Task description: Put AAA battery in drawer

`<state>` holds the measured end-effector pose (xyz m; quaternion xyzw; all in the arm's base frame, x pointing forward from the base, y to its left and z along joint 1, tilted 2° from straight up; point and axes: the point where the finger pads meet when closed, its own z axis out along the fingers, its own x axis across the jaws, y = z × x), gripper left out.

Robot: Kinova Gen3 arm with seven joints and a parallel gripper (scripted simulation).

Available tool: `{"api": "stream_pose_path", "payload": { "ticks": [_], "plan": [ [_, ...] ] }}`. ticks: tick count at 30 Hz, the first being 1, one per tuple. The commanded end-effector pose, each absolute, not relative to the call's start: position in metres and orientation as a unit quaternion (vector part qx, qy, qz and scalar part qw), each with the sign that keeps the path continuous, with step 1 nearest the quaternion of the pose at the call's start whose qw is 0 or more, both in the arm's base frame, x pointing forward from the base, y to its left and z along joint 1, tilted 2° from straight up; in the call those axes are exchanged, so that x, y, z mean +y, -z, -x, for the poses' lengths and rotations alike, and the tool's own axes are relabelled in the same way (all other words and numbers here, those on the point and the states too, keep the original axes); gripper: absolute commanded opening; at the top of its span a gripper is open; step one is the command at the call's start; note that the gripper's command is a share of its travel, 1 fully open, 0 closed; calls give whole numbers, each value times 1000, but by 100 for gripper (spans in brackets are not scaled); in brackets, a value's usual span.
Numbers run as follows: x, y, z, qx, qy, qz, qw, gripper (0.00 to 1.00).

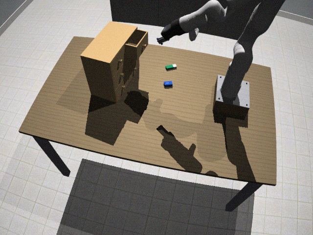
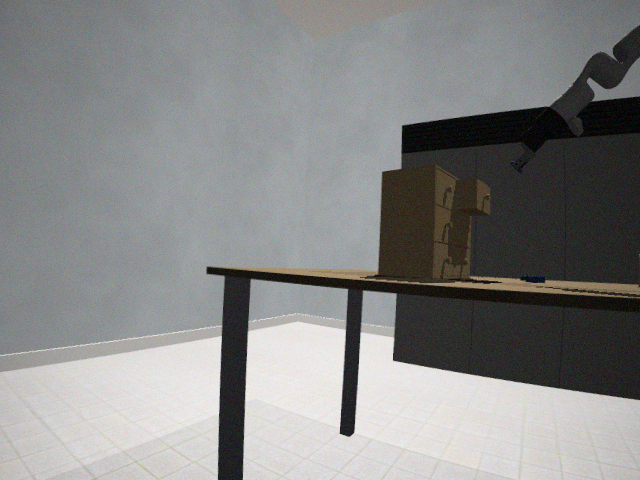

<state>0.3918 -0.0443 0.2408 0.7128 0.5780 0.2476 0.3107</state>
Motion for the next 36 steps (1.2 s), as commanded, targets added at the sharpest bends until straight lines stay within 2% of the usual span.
{"api": "stream_pose_path", "payload": {
  "ticks": [1,36],
  "plan": [
    [-44,-241,-391,578,-249,-711,314,24],
    [-42,-241,-391,577,-255,-708,318,24]
  ]
}}
